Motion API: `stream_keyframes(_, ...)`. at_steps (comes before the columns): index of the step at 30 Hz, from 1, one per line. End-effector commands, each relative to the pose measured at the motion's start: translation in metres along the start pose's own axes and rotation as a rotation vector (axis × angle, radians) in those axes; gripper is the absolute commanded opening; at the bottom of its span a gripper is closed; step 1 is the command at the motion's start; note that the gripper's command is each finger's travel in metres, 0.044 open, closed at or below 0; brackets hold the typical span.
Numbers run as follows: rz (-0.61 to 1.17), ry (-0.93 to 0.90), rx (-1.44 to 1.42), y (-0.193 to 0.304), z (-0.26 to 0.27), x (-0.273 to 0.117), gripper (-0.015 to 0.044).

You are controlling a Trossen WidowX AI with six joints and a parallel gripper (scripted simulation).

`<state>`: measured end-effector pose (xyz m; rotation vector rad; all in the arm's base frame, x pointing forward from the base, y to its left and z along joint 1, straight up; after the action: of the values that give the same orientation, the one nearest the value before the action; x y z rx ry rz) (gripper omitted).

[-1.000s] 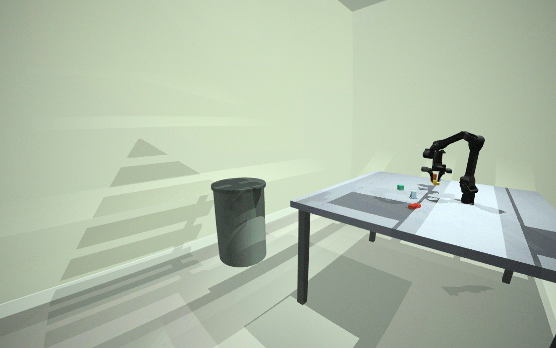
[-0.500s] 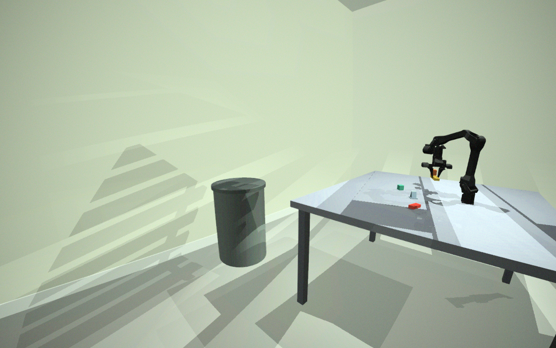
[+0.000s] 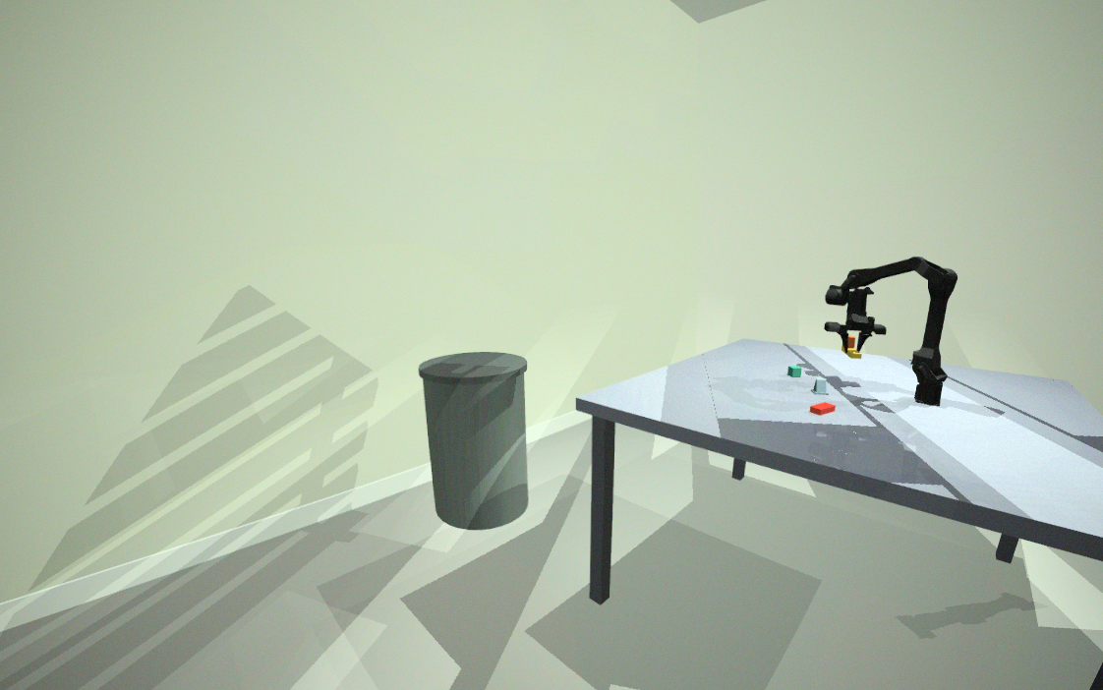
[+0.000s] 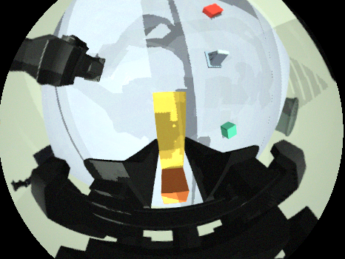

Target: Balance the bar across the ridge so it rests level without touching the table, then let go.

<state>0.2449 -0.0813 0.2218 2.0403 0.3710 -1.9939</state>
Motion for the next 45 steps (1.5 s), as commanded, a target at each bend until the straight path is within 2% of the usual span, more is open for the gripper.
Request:
stream_keyframes(1, 0.007, 0.001, -0.007, -0.006, -0.01, -0.002, 0.0)
stream_keyframes(45, -0.006, 0.011, -0.128, -0.131, -0.1, -0.004, 0.0)
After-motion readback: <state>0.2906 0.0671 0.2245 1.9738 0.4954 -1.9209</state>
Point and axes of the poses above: the point midway between the two fingers, 35 mm back from their tips, its own x axis out along the fingers, its own z axis across the jaws, y = z × x, the point moved 8 cm from there along -x, back along the fingers, and after that the axes turned 1 degree about x, right-handed, at the moved point
